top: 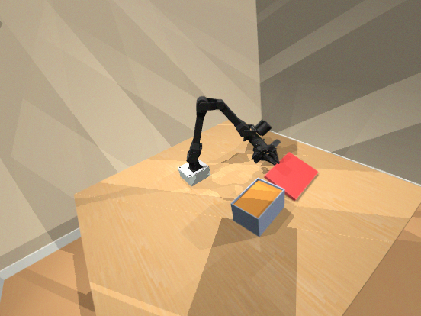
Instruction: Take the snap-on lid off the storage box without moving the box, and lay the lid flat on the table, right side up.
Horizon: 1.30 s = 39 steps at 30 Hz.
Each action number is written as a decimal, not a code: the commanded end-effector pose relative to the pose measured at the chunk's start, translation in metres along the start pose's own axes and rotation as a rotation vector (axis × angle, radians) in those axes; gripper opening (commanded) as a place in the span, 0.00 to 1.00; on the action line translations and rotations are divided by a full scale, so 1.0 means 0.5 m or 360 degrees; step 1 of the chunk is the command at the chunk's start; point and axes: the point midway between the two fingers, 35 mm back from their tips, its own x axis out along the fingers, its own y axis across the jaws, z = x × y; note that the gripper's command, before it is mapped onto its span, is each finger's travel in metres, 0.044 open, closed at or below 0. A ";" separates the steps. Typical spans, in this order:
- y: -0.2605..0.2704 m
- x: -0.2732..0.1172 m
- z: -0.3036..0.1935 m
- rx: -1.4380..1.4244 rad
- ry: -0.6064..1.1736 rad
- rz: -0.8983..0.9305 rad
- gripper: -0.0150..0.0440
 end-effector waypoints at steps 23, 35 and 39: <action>-0.017 0.005 0.002 -0.0006 -0.0001 -0.0013 0.81; -0.050 -0.032 0.002 -0.0006 -0.0001 -0.0017 1.00; -0.060 -0.044 0.002 -0.0006 -0.0001 -0.0018 1.00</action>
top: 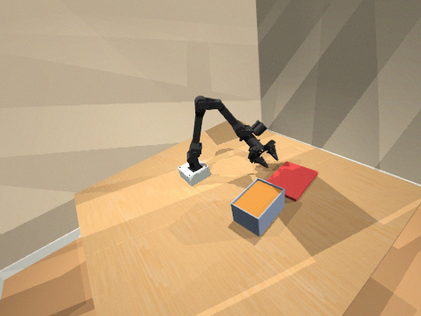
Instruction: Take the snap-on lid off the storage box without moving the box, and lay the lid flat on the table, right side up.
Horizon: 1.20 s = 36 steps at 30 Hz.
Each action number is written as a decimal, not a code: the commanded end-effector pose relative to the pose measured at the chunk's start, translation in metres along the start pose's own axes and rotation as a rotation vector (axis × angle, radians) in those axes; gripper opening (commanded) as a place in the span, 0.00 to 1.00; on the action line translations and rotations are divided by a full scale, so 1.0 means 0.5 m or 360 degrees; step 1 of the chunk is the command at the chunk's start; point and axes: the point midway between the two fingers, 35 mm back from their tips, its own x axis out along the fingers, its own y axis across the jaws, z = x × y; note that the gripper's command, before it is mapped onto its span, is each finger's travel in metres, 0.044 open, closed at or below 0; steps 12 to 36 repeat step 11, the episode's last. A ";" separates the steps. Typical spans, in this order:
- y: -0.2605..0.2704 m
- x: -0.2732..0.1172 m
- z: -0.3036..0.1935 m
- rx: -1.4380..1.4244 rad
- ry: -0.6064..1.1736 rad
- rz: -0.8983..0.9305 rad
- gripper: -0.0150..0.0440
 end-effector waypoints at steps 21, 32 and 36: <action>-0.039 -0.046 0.001 0.0000 -0.0004 -0.0002 1.00; -0.039 -0.046 0.001 0.0000 -0.0004 -0.0002 1.00; -0.039 -0.046 0.001 0.0000 -0.0004 -0.0002 1.00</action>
